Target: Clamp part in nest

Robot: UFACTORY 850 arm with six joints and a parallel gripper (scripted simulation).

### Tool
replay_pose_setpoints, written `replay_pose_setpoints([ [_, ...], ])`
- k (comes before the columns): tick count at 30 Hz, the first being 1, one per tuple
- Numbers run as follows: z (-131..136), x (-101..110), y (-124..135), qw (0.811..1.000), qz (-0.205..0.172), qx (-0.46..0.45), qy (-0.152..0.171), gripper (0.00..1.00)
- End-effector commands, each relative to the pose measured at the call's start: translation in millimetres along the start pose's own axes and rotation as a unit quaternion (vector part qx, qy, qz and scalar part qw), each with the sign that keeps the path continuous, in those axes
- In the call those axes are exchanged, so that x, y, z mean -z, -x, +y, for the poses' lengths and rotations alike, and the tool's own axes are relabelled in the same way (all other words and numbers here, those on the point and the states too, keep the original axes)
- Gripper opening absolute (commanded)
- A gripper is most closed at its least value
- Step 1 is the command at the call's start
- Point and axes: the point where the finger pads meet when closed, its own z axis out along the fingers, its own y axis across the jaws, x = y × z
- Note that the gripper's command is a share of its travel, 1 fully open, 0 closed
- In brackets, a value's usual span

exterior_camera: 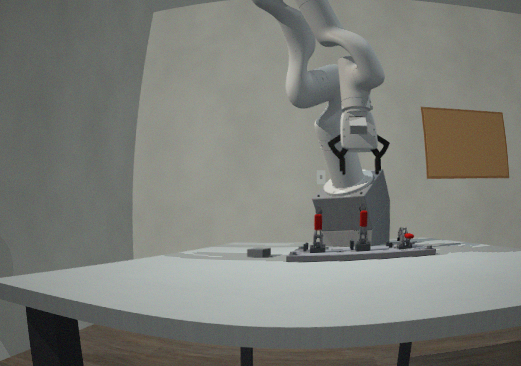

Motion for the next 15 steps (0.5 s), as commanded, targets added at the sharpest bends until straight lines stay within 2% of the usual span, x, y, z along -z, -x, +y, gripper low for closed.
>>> replay_pose_setpoints([
  [1, -0.2, 0.2, -0.3, 1.000, 0.000, 0.000, 0.000, 1.00],
  [2, -0.2, 0.2, -0.3, 1.000, 0.000, 0.000, 0.000, 1.00],
  [3, -0.2, 0.2, -0.3, 1.000, 0.000, 0.000, 0.000, 0.00],
  [15, -0.2, 0.2, -0.3, 1.000, 0.000, 0.000, 0.000, 0.00],
])
